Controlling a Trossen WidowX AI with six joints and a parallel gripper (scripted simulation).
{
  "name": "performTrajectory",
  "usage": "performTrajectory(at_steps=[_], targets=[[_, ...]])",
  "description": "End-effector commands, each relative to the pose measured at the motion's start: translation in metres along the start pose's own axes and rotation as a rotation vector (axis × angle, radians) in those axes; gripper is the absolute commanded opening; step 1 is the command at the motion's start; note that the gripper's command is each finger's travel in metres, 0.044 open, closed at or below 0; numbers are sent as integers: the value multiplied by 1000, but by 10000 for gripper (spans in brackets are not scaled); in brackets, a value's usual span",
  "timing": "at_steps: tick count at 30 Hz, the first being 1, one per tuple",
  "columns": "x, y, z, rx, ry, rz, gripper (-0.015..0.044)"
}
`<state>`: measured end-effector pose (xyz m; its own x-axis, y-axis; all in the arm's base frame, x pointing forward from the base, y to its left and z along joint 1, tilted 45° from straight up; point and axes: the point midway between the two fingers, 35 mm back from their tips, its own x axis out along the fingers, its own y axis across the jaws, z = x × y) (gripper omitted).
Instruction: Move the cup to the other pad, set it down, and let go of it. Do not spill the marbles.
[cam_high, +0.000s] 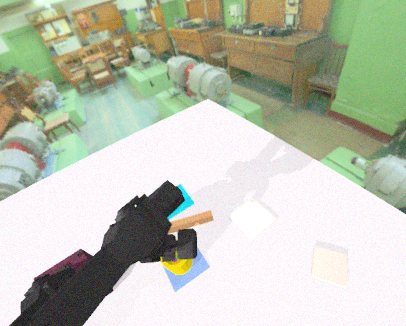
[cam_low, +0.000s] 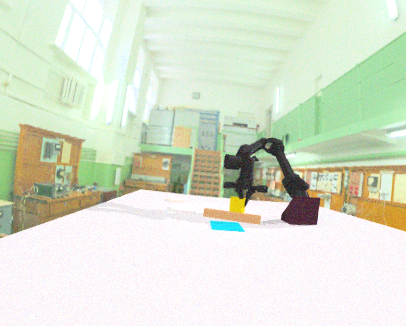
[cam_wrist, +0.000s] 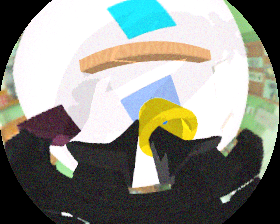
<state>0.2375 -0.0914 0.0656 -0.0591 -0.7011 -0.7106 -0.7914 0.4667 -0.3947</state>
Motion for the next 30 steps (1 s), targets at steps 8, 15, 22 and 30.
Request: performTrajectory(at_steps=[8,15,22,30], targets=[[-34,-1,3,2,-5,0,0],[-52,-1,2,0,0,-1,0],[-49,-1,1,-4,3,-5,0],[-49,-1,1,-4,3,-5,0]])
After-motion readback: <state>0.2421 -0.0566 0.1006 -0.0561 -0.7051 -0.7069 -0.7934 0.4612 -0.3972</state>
